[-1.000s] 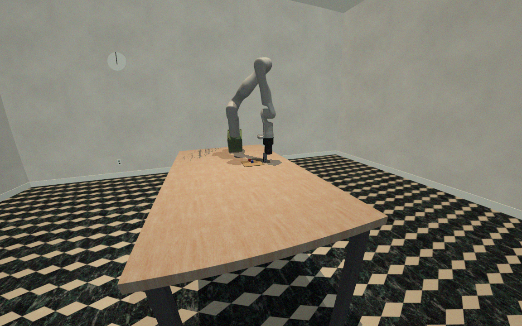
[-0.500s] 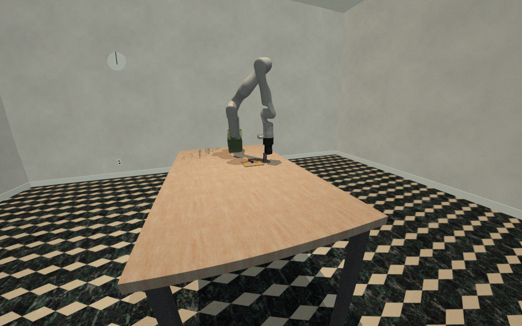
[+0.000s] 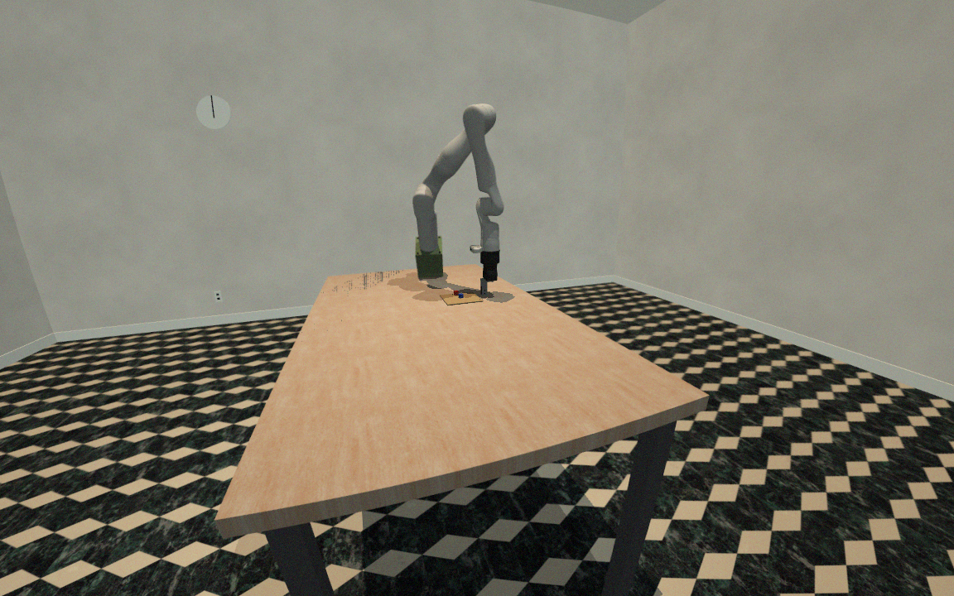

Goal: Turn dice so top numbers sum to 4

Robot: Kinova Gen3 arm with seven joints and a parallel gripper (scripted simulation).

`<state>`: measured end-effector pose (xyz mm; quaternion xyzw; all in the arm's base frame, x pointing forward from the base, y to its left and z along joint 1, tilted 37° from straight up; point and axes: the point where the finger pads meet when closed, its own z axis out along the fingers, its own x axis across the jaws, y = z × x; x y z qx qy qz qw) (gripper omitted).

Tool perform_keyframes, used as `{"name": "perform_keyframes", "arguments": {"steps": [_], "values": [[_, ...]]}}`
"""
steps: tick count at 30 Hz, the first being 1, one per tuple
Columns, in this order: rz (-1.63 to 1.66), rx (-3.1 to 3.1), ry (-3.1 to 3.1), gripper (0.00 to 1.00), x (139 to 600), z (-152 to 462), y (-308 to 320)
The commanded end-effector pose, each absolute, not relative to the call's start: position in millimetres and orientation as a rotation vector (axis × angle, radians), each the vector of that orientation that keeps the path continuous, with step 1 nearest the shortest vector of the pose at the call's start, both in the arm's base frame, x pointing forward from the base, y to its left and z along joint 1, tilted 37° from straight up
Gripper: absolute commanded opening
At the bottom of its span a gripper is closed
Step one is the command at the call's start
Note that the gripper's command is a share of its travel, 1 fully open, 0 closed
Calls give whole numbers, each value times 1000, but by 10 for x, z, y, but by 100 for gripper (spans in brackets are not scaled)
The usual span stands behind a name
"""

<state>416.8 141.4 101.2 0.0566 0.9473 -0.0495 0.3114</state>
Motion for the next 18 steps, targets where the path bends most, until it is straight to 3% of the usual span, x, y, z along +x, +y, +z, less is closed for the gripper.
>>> {"name": "perform_keyframes", "arguments": {"steps": [1, 18], "values": [[-125, 146, 2499, 34, 4156, 1040, 1439], [-124, 147, 2499, 34, 4038, 1201, 1465]]}}
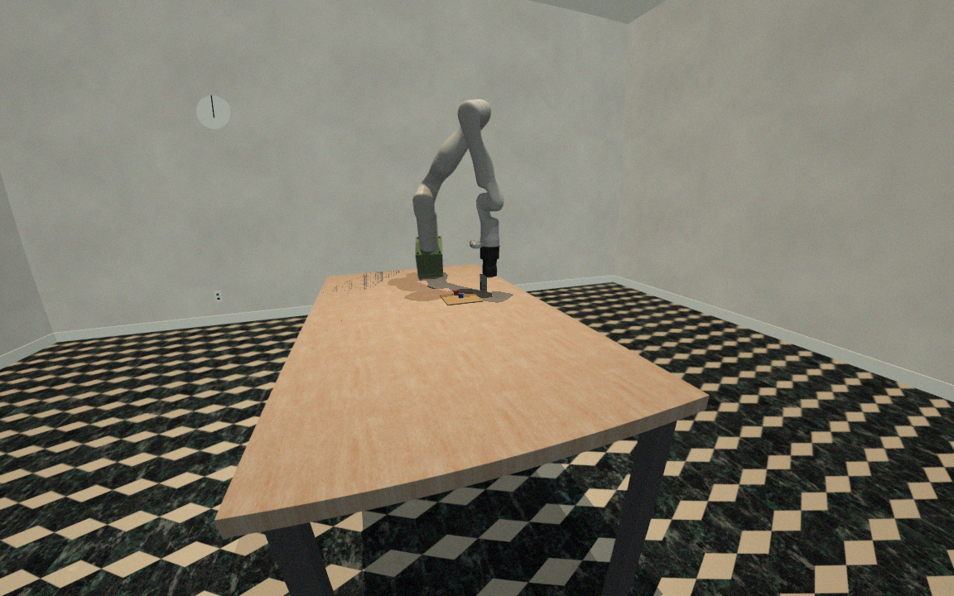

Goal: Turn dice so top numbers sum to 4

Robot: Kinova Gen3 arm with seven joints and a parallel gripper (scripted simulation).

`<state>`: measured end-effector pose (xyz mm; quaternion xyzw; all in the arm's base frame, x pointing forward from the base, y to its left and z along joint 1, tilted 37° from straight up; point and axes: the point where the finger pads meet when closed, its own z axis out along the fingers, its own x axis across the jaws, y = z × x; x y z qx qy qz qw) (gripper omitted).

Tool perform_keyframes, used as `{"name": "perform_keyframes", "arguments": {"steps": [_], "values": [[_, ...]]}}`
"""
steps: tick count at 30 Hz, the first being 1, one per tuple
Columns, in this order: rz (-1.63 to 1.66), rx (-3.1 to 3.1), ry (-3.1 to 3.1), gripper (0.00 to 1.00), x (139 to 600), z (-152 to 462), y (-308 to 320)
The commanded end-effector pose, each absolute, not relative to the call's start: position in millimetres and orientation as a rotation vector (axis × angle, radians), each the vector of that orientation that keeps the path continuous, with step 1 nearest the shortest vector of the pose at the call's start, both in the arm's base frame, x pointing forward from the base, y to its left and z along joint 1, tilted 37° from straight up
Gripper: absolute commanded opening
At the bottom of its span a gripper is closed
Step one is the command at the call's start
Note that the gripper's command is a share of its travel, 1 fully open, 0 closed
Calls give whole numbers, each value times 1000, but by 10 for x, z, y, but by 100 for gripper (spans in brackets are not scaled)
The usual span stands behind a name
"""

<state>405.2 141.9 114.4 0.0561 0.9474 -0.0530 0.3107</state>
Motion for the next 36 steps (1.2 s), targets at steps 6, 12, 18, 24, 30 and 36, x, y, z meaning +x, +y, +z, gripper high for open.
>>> {"name": "perform_keyframes", "arguments": {"steps": [6, 12, 18, 24, 30, 36], "values": [[-124, 146, 2499, 34, 3965, 1300, 1480], [-124, 147, 2499, 34, 3878, 1420, 1498], [-124, 147, 2499, 34, 3769, 1568, 1521], [-124, 147, 2499, 34, 3705, 1656, 1535], [-124, 146, 2499, 34, 3640, 1744, 1548], [-124, 147, 2499, 34, 3614, 1780, 1554]]}}
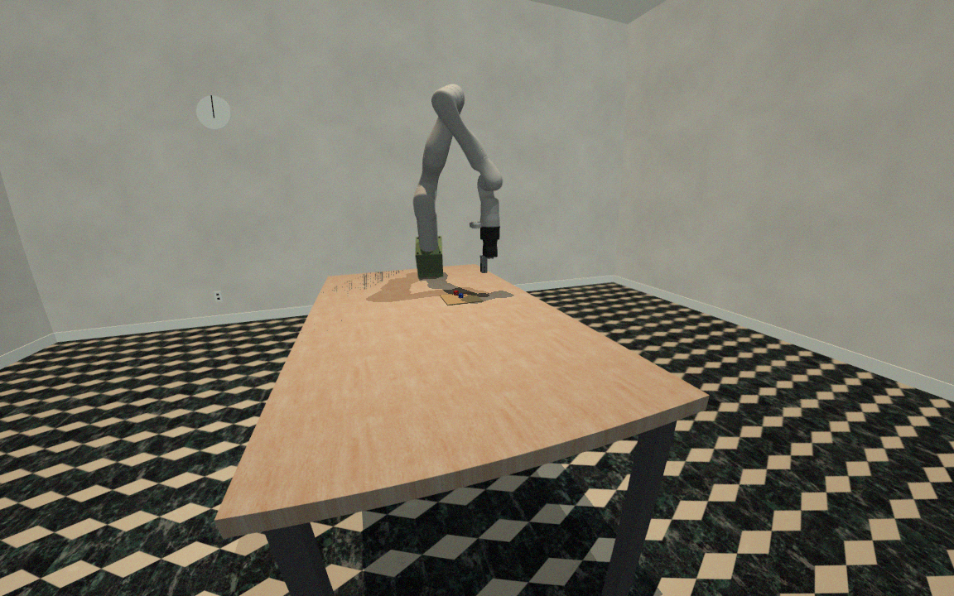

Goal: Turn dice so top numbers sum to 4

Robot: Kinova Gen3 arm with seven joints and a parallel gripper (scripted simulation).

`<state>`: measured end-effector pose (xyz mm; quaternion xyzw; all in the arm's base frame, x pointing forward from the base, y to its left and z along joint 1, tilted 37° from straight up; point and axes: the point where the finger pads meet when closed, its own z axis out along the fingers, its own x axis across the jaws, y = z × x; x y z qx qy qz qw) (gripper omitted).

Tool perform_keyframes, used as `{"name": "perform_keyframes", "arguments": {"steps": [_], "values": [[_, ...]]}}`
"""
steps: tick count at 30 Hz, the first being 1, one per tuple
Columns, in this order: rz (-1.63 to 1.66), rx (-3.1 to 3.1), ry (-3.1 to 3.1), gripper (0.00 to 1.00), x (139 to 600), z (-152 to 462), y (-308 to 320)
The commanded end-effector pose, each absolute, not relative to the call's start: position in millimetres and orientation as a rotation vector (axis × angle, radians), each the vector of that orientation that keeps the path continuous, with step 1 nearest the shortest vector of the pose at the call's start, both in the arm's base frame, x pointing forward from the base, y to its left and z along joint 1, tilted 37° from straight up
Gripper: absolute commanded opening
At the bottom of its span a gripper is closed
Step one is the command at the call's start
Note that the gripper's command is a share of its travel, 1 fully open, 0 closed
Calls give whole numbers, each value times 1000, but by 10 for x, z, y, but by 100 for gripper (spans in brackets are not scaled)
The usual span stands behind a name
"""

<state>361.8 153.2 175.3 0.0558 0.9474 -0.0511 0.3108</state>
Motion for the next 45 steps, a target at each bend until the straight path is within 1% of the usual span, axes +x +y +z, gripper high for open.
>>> {"name": "perform_keyframes", "arguments": {"steps": [1, 22, 36, 45], "values": [[-124, 146, 2499, 34, 3613, 1782, 1554], [-134, 119, 2503, 34, 3650, 1826, 1472], [-208, -108, 2511, 34, 3885, 2144, 773], [-221, -148, 2508, 34, 3910, 2194, 651]]}}
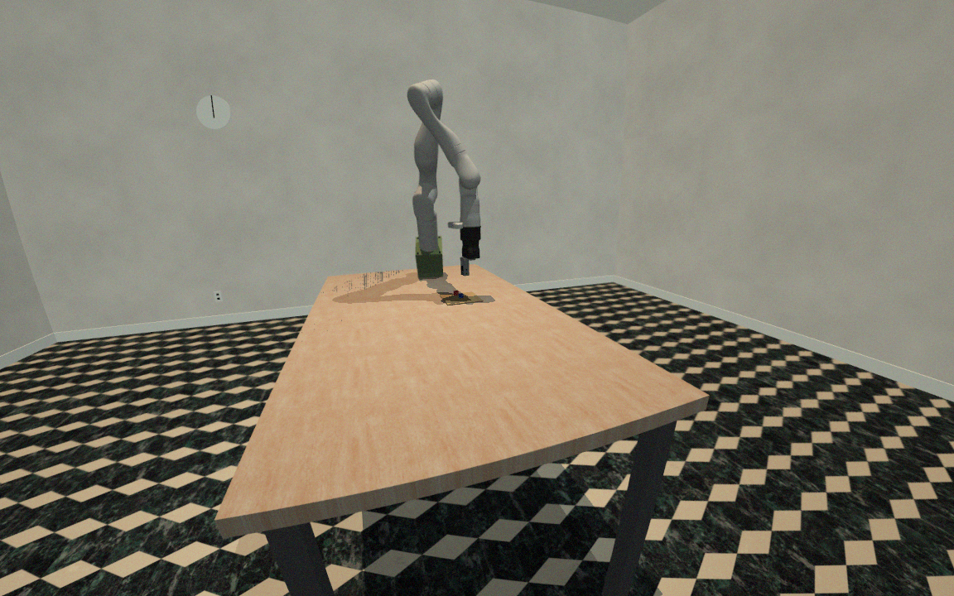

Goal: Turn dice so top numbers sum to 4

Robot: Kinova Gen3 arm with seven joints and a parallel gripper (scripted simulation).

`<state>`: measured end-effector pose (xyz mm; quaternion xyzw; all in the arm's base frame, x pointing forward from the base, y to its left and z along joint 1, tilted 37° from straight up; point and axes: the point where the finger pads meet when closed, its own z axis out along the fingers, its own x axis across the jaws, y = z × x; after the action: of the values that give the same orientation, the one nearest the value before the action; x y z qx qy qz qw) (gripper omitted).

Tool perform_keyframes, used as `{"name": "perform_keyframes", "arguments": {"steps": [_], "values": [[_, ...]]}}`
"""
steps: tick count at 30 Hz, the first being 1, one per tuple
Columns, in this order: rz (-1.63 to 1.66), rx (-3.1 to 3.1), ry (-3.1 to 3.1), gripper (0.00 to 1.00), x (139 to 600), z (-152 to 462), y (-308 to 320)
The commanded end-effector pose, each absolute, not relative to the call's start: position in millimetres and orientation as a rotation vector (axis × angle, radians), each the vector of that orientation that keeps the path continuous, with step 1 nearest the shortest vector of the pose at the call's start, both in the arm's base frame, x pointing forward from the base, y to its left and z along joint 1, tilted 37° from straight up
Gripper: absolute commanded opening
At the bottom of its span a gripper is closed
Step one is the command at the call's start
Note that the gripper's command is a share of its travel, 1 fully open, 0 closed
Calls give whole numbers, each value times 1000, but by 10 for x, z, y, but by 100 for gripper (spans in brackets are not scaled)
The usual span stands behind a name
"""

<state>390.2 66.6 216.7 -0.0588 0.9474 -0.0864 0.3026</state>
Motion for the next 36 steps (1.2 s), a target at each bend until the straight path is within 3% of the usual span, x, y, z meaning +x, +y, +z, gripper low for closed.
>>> {"name": "perform_keyframes", "arguments": {"steps": [1, 36], "values": [[-221, -148, 2508, 34, 3910, 2194, 651], [-221, -148, 2509, 34, 4009, 2061, 630]]}}
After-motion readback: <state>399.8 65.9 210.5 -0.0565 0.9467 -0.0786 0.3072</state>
